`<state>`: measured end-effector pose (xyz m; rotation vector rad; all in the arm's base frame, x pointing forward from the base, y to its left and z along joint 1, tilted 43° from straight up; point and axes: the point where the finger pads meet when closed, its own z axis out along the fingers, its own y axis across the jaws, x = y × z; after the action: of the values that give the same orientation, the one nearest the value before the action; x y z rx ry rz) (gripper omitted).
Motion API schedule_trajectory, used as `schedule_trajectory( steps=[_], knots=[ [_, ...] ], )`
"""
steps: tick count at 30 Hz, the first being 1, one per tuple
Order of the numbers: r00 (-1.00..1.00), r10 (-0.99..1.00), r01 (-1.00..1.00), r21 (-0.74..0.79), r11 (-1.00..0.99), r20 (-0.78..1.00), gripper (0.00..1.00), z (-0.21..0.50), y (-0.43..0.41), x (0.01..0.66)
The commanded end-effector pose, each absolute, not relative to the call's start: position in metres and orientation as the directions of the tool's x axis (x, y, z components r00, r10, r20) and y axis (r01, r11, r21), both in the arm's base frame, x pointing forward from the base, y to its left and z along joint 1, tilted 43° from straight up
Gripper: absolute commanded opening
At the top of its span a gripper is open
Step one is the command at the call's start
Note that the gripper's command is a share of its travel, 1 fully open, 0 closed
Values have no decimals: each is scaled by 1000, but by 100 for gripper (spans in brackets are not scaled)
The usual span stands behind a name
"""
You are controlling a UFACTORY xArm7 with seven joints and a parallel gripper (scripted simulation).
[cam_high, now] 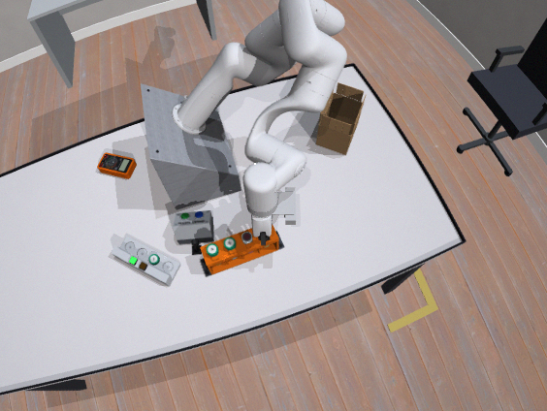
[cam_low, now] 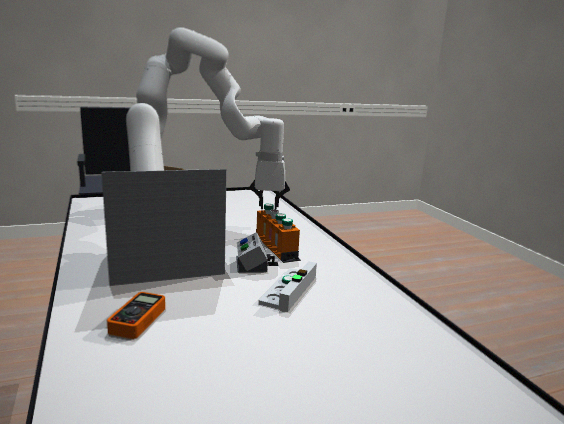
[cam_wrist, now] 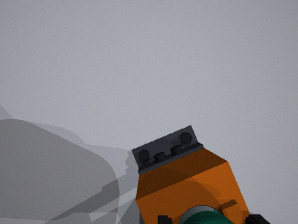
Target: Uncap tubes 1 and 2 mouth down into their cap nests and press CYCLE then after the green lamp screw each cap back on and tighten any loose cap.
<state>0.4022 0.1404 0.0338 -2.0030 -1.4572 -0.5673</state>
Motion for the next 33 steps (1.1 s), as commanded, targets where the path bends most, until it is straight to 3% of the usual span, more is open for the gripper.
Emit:
schedule_trajectory(
  steps=[1, 14, 26, 33],
  knots=[
    [199, 720, 980, -133, -147, 665, 46, 35, 138, 404],
    [-238, 714, 971, 162, 173, 659, 46, 35, 138, 404],
    [-659, 553, 752, 448, 484, 509, 46, 35, 138, 404],
    [-757, 481, 654, 514, 555, 443, 46, 35, 138, 404]
  ],
)
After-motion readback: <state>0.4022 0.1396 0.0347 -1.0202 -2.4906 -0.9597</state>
